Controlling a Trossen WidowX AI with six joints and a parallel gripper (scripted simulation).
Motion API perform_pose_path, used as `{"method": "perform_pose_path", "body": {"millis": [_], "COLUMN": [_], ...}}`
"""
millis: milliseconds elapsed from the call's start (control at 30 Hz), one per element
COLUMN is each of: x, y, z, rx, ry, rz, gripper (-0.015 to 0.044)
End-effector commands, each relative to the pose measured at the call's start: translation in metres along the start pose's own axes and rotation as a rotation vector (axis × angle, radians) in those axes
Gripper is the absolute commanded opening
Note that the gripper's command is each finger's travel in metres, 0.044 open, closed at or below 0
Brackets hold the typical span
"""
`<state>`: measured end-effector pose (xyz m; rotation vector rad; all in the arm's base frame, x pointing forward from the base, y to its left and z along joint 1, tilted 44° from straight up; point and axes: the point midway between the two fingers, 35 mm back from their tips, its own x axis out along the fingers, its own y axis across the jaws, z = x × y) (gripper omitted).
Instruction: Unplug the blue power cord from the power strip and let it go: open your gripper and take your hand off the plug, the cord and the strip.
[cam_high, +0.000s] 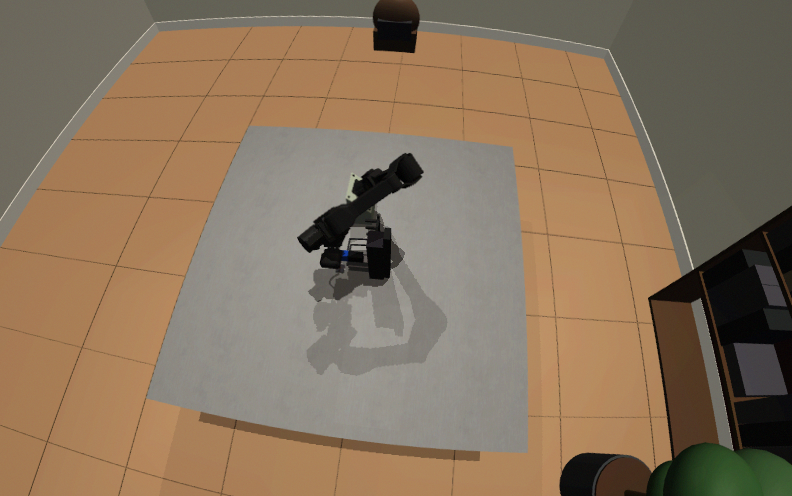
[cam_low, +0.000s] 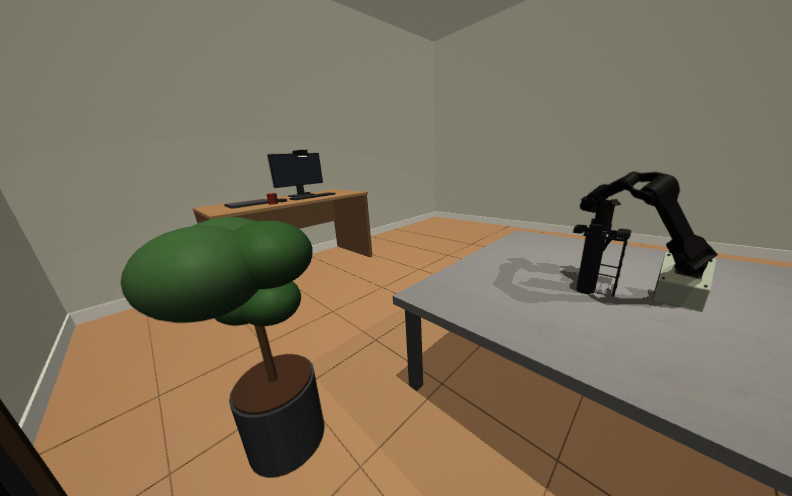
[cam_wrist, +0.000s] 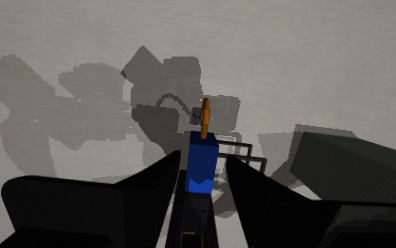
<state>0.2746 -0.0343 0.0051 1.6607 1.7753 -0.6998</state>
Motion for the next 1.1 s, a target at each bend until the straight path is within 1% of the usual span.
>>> {"method": "perform_pose_path", "body": {"millis": [0,100,200,300,367,1067], "x": [0.001,0.000,-0.004,-0.010,-0.012,-0.012], "y": [0.000,0.001,0.002,0.001,0.000,0.000], "z": [-0.001,0.002,0.021,0.051,0.060,0.060], "rx": [0.004,0.004,0.004,0.003,0.003,0.003], "ry": [0.003,0.003,0.000,-0.001,0.000,0.000], "rz": [0.003,0.003,0.003,0.003,0.003,0.003], "gripper": [0.0289,0.0368,0.0440,0.0440,0.0440,0.0440]}}
